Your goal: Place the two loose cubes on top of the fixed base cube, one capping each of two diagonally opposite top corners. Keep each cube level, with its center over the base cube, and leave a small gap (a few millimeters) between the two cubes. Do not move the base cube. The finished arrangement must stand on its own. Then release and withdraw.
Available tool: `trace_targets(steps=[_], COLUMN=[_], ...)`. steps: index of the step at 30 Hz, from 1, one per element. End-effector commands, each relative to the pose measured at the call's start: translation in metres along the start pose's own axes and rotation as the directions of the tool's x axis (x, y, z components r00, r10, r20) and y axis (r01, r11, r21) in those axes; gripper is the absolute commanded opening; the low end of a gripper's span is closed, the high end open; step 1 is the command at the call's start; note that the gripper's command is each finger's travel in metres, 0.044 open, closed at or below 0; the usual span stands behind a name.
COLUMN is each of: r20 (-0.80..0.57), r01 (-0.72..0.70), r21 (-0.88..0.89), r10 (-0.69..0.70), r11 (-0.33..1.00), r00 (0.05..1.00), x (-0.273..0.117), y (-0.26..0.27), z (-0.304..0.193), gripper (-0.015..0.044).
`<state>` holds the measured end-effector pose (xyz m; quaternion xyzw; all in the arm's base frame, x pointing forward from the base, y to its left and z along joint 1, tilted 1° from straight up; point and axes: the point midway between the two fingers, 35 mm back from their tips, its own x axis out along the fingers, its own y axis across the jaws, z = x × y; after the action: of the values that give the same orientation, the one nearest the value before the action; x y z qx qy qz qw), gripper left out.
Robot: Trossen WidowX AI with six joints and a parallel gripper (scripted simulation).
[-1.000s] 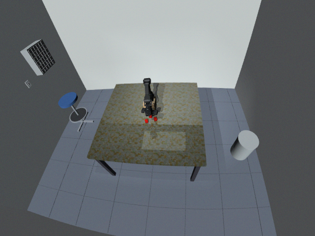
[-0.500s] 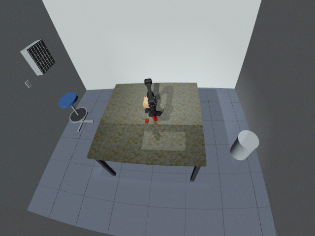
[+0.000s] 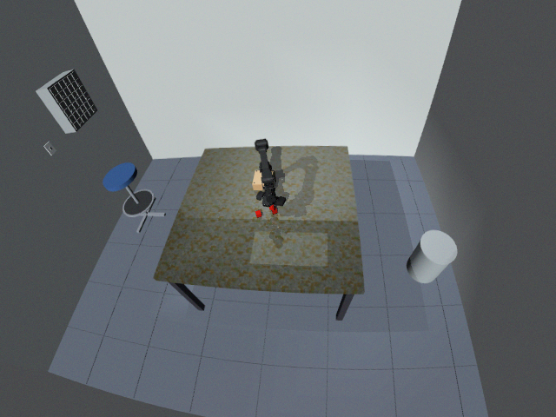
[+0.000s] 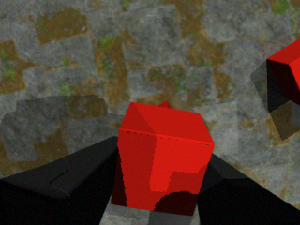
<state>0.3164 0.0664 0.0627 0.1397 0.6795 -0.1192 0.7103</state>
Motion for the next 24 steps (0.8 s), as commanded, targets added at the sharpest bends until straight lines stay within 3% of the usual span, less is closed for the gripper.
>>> trace_targets(steps=[1,24], r20=[-0.005,-0.005], r01=[0.009,0.009], r21=[0.007,0.008], r10=[-0.009,-0.009], r11=[1.0,1.0], r00=[1.0,1.0], x=[0.012,0.025], y=[-0.002,-0.003], z=[-0.001,-0.001], gripper=[0.0105,0.0105])
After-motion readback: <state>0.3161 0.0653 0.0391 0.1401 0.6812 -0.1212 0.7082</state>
